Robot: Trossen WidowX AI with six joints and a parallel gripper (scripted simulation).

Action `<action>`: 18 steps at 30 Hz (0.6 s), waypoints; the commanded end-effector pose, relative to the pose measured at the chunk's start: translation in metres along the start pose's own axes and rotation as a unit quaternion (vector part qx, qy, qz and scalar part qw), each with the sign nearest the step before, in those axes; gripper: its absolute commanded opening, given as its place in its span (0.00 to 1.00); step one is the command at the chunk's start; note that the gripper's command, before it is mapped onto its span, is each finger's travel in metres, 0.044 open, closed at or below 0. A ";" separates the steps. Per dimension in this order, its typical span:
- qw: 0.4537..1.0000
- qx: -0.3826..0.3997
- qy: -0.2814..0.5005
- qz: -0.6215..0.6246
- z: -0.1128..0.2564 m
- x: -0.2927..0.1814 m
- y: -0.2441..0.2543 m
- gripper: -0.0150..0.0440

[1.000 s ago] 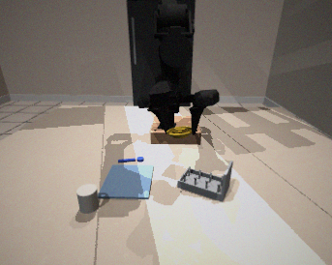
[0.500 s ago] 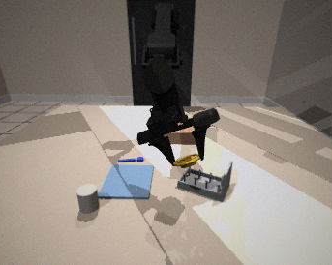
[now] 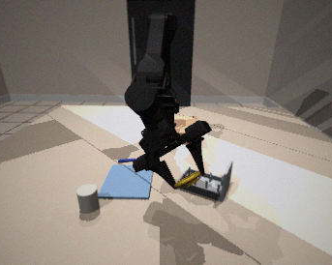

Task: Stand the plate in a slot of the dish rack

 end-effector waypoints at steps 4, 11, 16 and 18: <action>0.998 0.046 -0.023 0.020 -0.012 -0.003 -0.016 0.25; 0.992 0.095 -0.055 0.058 -0.018 -0.006 -0.027 0.25; 0.984 0.130 -0.077 0.096 -0.020 -0.009 -0.032 0.25; 0.979 0.144 -0.086 0.112 -0.020 -0.011 -0.034 0.25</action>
Point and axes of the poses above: the point midway between the two fingers, 35 mm back from their tips, its own z axis back along the fingers, its own y axis across the jaws, x = y × z, the point moved 4 cm from there along z, back along the fingers
